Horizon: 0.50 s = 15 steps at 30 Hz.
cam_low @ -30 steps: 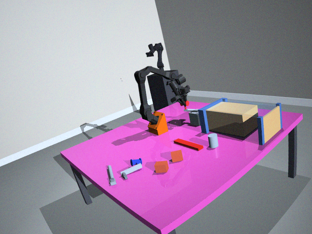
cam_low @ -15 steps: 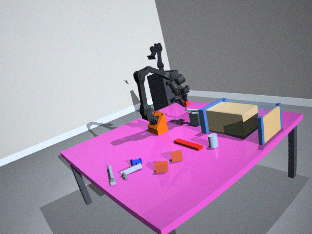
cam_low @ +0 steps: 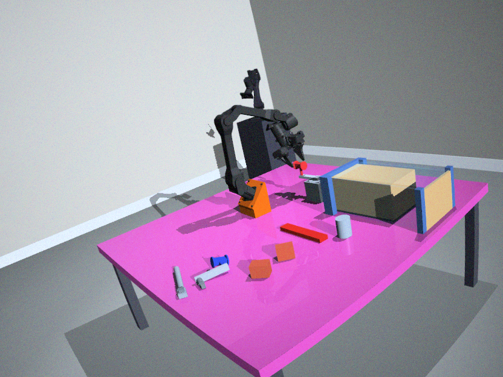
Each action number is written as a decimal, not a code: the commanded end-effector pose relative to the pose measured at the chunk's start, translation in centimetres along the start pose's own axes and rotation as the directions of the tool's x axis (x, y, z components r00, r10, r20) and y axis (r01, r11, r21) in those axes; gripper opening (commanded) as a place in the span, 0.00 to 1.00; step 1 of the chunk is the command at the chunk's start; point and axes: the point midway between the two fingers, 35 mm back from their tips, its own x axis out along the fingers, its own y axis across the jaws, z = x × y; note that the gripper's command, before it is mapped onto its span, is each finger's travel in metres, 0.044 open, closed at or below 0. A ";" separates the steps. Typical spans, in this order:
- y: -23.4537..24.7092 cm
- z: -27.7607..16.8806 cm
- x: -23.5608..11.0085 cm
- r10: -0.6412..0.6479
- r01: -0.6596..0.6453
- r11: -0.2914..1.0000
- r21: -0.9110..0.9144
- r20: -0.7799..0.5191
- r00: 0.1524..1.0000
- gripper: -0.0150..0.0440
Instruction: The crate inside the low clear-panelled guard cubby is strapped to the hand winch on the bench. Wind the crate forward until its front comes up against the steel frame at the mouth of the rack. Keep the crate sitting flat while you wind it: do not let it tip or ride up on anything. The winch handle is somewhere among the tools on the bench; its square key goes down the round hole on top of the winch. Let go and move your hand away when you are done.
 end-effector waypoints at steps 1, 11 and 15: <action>0.2 1.3 -2.8 0.017 -0.017 1.000 0.009 0.005 1.000 1.00; -2.6 1.4 -7.7 0.015 -0.015 1.000 0.008 0.004 1.000 1.00; -2.6 1.6 -7.5 0.013 -0.013 1.000 0.006 0.005 1.000 1.00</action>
